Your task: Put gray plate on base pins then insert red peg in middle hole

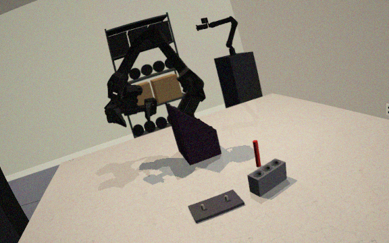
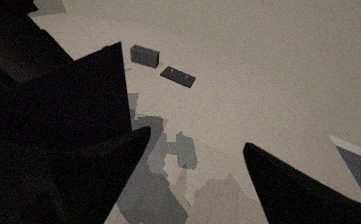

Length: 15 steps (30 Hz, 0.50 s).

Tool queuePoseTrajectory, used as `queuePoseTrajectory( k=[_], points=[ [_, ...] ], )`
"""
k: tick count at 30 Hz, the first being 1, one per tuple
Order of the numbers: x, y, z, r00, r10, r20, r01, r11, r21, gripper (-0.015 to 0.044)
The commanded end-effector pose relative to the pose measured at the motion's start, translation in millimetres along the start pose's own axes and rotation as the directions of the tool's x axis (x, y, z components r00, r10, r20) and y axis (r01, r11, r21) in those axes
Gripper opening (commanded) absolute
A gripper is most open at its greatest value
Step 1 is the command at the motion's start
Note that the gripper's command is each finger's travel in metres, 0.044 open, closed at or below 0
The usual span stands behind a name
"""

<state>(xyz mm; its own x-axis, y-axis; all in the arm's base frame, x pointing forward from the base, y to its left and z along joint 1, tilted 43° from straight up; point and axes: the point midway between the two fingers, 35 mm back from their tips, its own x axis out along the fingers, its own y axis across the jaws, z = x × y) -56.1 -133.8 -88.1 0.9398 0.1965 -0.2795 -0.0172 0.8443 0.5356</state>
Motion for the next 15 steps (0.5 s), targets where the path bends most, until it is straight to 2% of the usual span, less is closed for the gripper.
queuePoseTrajectory(
  k=[1, 5, 8, 12, 15],
  points=[
    [0, 0, 0, 1.0, 0.004, -0.007, -0.004, 1.0, 0.013, 0.0426],
    [6, 1, 4, 0.984, 0.081, -0.156, -0.037, 0.962, 0.269, 0.044],
    [9, 1, 7, 0.947, 0.138, -0.291, 0.018, 0.879, 0.477, 0.044],
    [13, 1, 12, 0.865, 0.191, -0.464, 0.2, 0.717, 0.668, 0.044],
    [15, 0, 15, 0.784, 0.211, -0.584, 0.387, 0.569, 0.725, 0.044]
  ],
)
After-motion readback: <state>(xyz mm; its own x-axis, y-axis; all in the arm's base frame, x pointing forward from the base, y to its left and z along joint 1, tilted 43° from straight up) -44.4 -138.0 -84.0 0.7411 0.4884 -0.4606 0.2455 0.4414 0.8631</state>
